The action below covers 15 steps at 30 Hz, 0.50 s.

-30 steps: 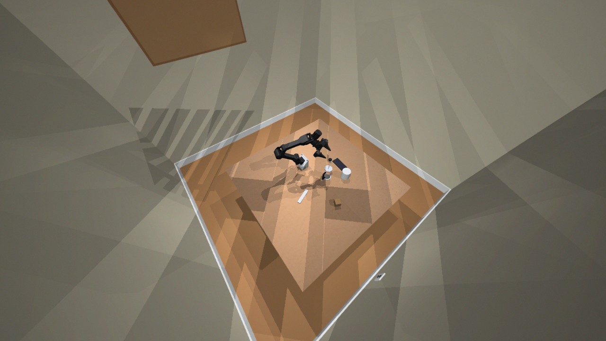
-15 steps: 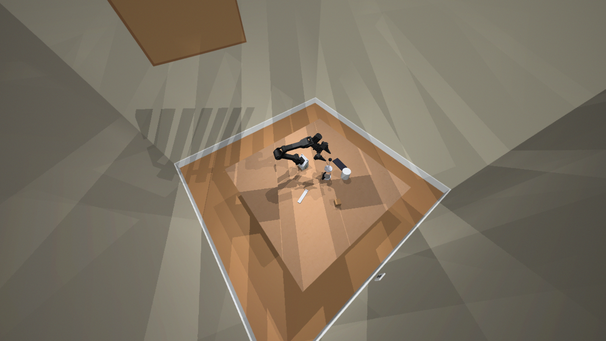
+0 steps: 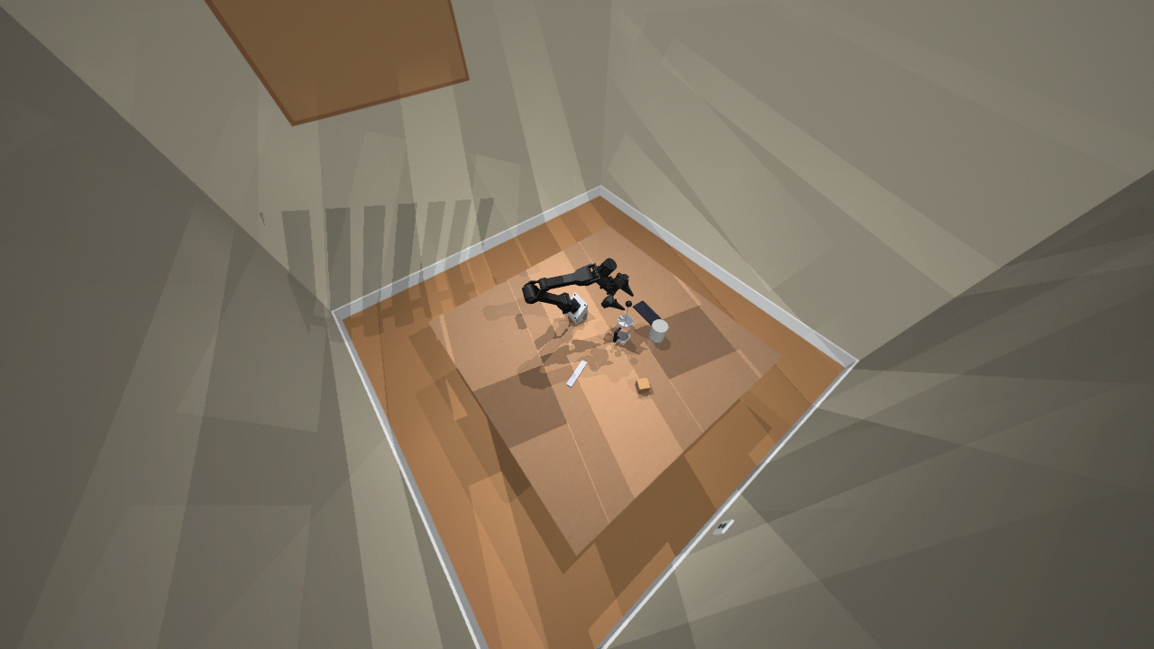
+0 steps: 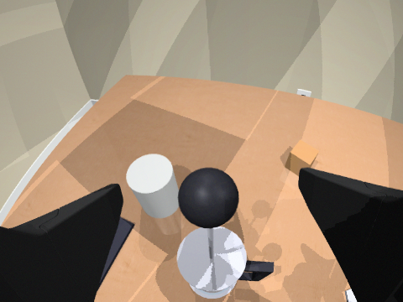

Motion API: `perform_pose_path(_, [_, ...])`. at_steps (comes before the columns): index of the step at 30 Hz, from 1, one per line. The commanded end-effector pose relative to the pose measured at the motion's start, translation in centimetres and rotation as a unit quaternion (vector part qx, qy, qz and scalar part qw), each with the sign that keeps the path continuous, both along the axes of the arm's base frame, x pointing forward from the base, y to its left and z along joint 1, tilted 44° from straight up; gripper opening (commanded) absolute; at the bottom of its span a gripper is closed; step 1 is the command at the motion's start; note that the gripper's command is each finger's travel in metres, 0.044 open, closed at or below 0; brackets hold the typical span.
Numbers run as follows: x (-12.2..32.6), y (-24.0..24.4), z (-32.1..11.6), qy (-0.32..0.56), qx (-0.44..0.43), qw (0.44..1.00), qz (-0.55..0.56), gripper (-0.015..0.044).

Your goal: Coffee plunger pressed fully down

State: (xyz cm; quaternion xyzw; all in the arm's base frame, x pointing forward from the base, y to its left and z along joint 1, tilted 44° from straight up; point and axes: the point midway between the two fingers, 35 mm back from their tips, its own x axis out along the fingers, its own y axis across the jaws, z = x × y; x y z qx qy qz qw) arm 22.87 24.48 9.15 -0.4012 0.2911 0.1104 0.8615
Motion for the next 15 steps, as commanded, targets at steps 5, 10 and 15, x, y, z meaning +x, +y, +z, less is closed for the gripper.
perform_pose_path(5, [0.5, -0.19, -0.8, 0.004, -0.006, 1.0, 0.003, 0.0387])
perform_pose_path(10, [0.5, -0.19, -0.8, 0.004, -0.006, 1.0, 0.003, 0.0256])
perform_pose_path(15, [0.5, -0.19, -0.8, 0.004, -0.006, 1.0, 0.003, 0.0125])
